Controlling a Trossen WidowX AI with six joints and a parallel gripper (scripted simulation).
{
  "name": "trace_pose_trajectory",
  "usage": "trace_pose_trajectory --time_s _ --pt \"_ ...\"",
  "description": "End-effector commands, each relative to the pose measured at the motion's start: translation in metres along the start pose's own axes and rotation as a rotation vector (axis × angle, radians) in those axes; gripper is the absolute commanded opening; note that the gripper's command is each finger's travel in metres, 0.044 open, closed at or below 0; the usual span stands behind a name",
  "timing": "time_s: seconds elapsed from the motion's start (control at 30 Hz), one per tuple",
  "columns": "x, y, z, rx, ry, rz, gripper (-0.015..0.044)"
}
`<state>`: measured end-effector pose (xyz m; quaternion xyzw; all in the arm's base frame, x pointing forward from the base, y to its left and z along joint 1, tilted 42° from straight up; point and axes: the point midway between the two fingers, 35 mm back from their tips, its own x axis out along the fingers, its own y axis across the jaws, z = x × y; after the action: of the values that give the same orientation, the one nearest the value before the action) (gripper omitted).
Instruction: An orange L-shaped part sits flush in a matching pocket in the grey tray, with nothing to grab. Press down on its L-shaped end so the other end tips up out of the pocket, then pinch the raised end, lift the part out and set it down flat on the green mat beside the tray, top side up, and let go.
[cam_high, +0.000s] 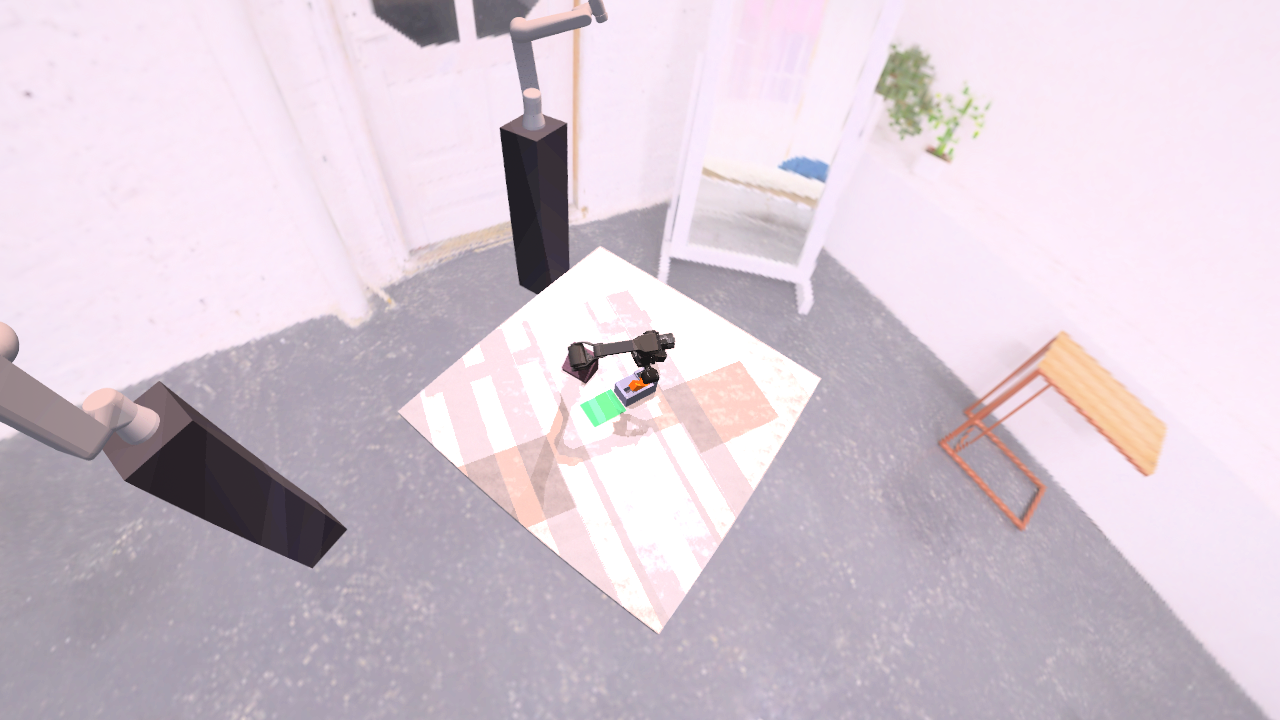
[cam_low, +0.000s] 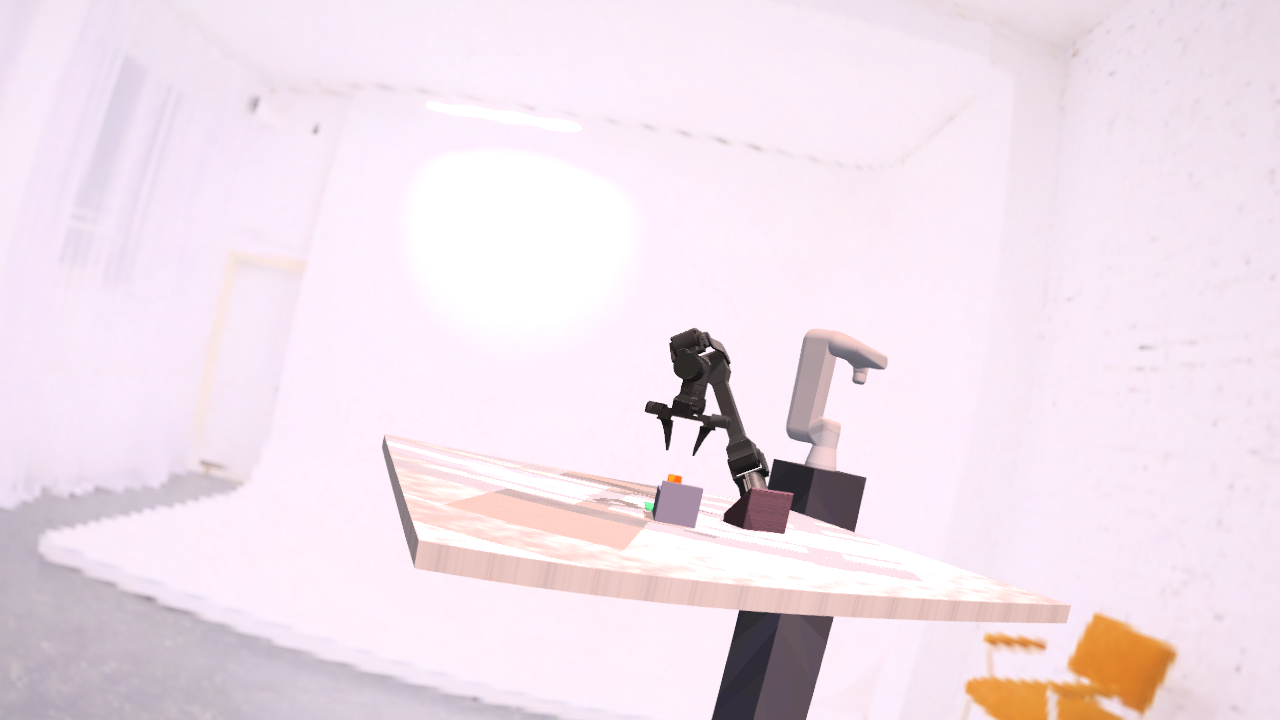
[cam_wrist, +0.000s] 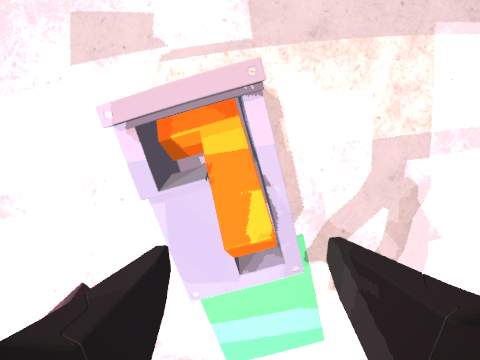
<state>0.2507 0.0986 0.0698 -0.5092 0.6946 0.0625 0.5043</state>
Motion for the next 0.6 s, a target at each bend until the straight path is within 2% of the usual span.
trace_pose_trajectory --time_s 0.0,0.17,0.4,0.57 --pt "0.005 -0.003 -0.015 -0.246 0.023 0.001 0.0280" --pt "0.006 -0.003 -0.015 -0.246 0.023 0.001 0.0280" --pt "0.032 -0.003 -0.016 -0.245 0.023 0.001 0.0280" --pt "0.037 -0.003 -0.016 -0.245 0.024 0.001 0.0280"
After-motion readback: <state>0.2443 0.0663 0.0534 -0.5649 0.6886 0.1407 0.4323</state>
